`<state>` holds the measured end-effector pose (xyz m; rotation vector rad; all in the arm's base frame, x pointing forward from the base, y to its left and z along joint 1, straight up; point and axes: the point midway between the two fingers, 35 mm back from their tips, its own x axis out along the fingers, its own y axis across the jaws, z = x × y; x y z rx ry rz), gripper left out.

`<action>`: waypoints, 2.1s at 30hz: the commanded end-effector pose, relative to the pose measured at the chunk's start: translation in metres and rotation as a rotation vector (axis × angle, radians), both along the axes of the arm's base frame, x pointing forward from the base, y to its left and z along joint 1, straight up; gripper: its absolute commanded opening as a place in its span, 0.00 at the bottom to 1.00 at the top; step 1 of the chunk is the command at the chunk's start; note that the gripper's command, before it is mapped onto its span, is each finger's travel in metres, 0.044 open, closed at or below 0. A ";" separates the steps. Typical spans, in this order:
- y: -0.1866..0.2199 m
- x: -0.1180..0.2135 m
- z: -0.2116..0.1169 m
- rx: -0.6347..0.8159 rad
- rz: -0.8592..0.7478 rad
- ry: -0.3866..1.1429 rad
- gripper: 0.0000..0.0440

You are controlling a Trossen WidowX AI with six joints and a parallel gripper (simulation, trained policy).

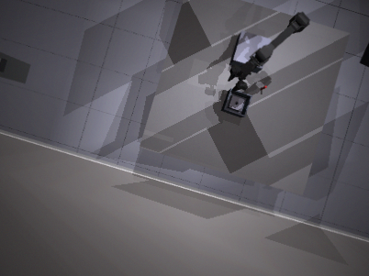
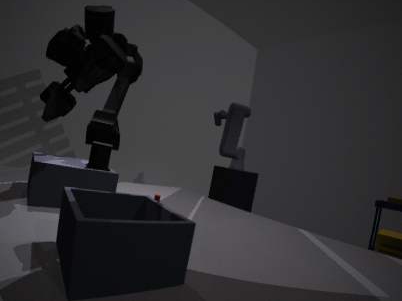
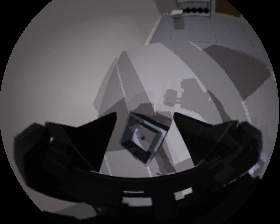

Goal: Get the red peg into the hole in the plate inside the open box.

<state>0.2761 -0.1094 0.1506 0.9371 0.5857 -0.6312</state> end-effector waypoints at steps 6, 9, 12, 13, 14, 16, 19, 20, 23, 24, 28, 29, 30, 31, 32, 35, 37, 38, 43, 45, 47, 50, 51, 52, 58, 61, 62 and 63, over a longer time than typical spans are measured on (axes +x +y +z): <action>0.058 -0.004 -0.010 0.113 0.030 0.148 1.00; 0.079 -0.010 -0.015 0.146 0.035 0.212 1.00; 0.098 -0.019 -0.019 0.172 0.034 0.276 1.00; 0.104 -0.022 -0.021 0.179 0.033 0.298 1.00; 0.110 -0.025 -0.023 0.185 0.031 0.320 1.00; 0.120 -0.032 -0.026 0.195 0.027 0.364 1.00; 0.135 -0.043 -0.032 0.206 0.017 0.429 1.00; 0.139 -0.047 -0.034 0.208 0.013 0.451 1.00; 0.152 -0.059 -0.040 0.210 -0.002 0.514 1.00; 0.155 -0.063 -0.042 0.209 -0.007 0.535 1.00; 0.169 -0.078 -0.051 0.200 -0.028 0.613 1.00; 0.172 -0.081 -0.053 0.197 -0.033 0.631 1.00; 0.175 -0.085 -0.055 0.192 -0.037 0.649 1.00; 0.178 -0.088 -0.058 0.188 -0.041 0.666 1.00; 0.181 -0.092 -0.060 0.183 -0.044 0.682 1.00; 0.189 -0.100 -0.067 0.168 -0.050 0.726 1.00; 0.193 -0.105 -0.072 0.157 -0.051 0.751 1.00; 0.195 -0.107 -0.075 0.152 -0.051 0.761 1.00; 0.205 -0.112 -0.088 0.133 -0.043 0.797 1.00; 0.209 -0.113 -0.095 0.129 -0.037 0.804 1.00; 0.213 -0.113 -0.102 0.127 -0.031 0.808 1.00; 0.218 -0.113 -0.114 0.128 -0.019 0.810 1.00; 0.220 -0.113 -0.118 0.129 -0.015 0.809 1.00; 0.222 -0.112 -0.122 0.131 -0.011 0.807 1.00; 0.231 -0.111 -0.147 0.147 0.017 0.790 1.00; 0.235 -0.112 -0.158 0.157 0.031 0.779 1.00; 0.236 -0.112 -0.162 0.160 0.035 0.776 1.00; 0.237 -0.112 -0.165 0.163 0.039 0.774 1.00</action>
